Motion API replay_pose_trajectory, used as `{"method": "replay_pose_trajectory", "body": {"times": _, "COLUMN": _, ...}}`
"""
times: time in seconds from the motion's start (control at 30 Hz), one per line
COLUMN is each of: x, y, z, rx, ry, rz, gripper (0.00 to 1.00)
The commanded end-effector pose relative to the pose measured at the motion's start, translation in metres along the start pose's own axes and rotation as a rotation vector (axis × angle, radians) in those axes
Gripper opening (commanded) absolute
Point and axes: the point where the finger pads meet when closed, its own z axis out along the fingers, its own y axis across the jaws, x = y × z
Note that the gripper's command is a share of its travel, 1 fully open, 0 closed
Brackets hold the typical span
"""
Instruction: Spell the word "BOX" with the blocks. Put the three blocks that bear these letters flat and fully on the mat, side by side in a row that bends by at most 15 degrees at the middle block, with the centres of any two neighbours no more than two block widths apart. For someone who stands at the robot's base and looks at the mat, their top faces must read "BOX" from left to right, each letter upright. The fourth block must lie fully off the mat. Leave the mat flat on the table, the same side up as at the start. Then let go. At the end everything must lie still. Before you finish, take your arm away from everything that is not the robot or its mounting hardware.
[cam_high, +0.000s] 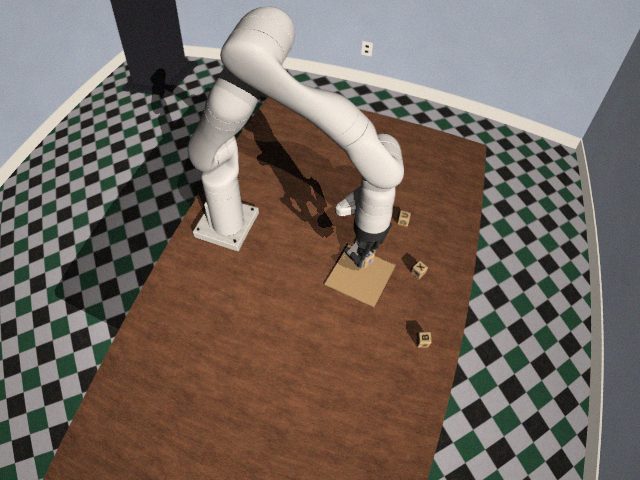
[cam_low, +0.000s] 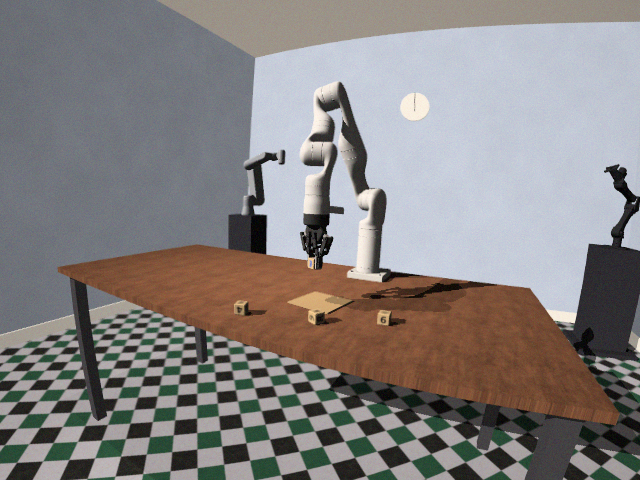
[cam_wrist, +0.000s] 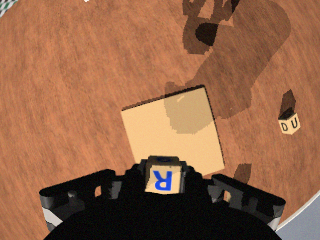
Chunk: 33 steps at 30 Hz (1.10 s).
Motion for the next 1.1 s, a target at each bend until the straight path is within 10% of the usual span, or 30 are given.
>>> {"method": "replay_pose_trajectory", "body": {"times": 0.0, "x": -0.001, "y": 0.0, "z": -0.001, "rx": 0.0, "ry": -0.003, "rz": 0.001, "gripper": 0.26}}
{"method": "replay_pose_trajectory", "body": {"times": 0.37, "x": -0.005, "y": -0.008, "z": -0.001, "rx": 0.0, "ry": -0.003, "rz": -0.043, "gripper": 0.26}}
{"method": "replay_pose_trajectory", "body": {"times": 1.07, "x": -0.037, "y": -0.093, "z": 0.002, "rx": 0.001, "ry": -0.003, "rz": -0.455, "gripper": 0.26}}
